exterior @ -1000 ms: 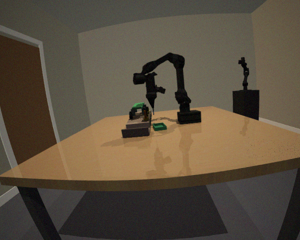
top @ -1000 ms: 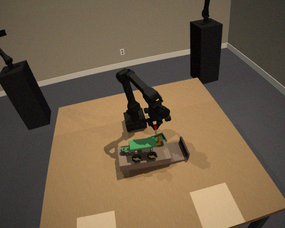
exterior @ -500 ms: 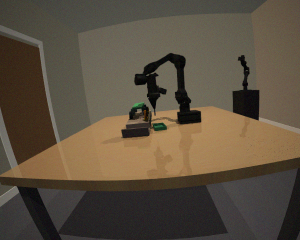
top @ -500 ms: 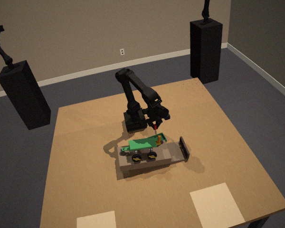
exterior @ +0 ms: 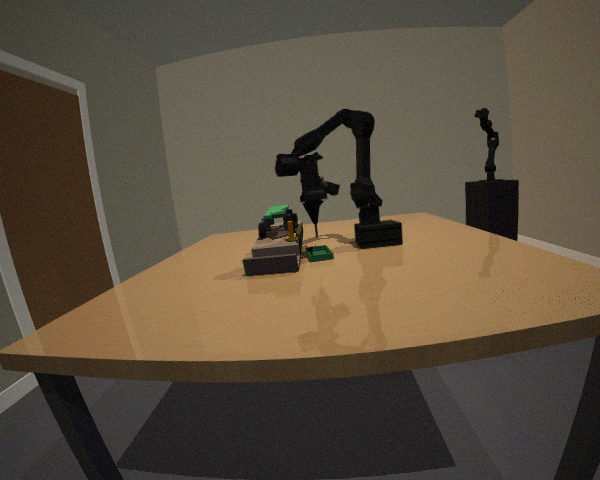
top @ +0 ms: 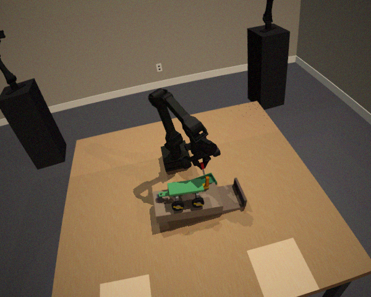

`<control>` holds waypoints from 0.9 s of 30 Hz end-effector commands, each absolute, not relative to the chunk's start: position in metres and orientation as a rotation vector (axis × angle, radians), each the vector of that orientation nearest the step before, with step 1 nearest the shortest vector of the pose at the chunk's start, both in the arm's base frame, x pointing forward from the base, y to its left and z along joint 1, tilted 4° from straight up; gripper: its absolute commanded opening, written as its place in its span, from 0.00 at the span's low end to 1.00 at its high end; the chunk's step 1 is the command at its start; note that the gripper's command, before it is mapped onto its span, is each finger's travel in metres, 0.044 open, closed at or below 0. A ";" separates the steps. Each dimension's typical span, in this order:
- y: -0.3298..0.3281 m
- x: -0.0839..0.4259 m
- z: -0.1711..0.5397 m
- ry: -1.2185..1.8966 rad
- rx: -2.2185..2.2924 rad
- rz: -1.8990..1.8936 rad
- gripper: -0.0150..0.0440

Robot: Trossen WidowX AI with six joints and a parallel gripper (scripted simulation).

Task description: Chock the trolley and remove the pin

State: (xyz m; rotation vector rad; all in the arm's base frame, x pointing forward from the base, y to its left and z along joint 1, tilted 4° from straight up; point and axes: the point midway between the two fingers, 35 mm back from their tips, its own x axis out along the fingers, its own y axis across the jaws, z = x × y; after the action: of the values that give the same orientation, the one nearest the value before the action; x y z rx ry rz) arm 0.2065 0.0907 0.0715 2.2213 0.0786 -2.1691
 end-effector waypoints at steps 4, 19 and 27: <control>0.097 0.206 0.051 0.187 2.257 -2.215 0.25; 0.114 0.205 0.013 0.201 2.262 -2.220 0.30; 0.109 0.205 0.012 0.201 2.262 -2.220 0.58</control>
State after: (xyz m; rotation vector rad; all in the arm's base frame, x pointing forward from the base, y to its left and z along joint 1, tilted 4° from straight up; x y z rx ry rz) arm 0.2053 0.1098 0.0129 2.2622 0.1915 -2.2183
